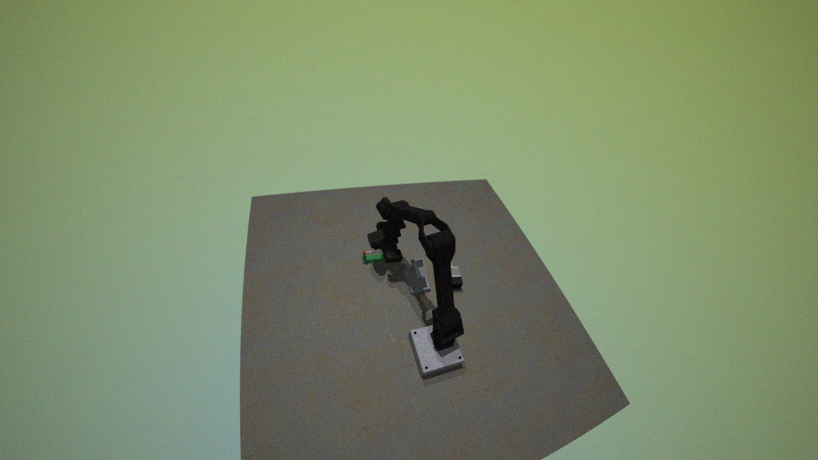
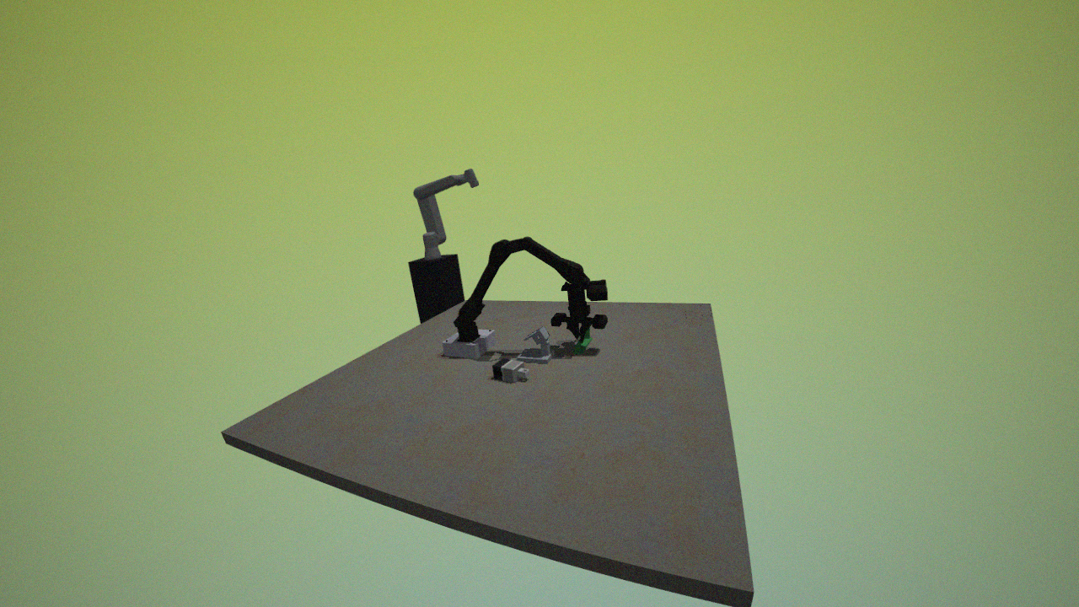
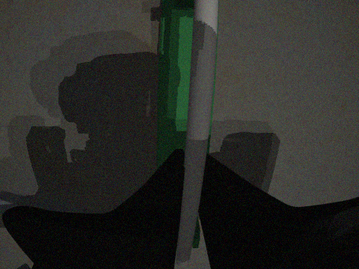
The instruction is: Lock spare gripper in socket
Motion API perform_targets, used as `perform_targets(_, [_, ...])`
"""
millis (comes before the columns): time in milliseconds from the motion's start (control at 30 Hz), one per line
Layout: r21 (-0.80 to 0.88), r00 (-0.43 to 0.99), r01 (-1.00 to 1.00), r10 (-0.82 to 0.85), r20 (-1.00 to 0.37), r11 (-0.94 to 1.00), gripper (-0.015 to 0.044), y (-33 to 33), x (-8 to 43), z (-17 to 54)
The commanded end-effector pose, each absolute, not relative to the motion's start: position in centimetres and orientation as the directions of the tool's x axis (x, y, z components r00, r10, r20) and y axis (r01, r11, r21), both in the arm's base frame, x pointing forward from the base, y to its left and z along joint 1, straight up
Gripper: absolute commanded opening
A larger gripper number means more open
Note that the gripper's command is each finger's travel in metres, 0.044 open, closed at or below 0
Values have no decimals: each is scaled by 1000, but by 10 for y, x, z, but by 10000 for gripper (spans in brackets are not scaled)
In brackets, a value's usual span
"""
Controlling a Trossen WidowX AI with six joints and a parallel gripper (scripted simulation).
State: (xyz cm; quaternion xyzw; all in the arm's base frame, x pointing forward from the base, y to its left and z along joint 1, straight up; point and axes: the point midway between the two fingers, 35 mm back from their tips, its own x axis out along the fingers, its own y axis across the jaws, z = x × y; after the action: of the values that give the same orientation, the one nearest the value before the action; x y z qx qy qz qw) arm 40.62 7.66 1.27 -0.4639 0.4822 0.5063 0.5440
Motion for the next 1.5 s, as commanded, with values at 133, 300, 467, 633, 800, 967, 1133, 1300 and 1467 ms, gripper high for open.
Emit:
perform_targets(133, [-10, 15, -998, 102, -995, 55, 0, 76, 406, 8])
perform_targets(300, [-10, 15, -998, 102, -995, 55, 0, 76, 406, 8])
perform_targets(467, [-10, 15, -998, 102, -995, 55, 0, 76, 406, 8])
perform_targets(633, [-10, 15, -998, 102, -995, 55, 0, 76, 406, 8])
perform_targets(800, [-16, 22, -998, 103, -994, 57, 0, 77, 406, 12])
perform_targets(967, [-16, 22, -998, 103, -994, 57, 26, 77, 406, 12])
perform_targets(1133, [-16, 22, -998, 103, -994, 57, 157, 77, 406, 12])
perform_targets(1300, [-16, 22, -998, 103, -994, 57, 289, 77, 406, 12])
perform_targets(1467, [-12, 18, -998, 103, -995, 57, 420, 76, 405, 24])
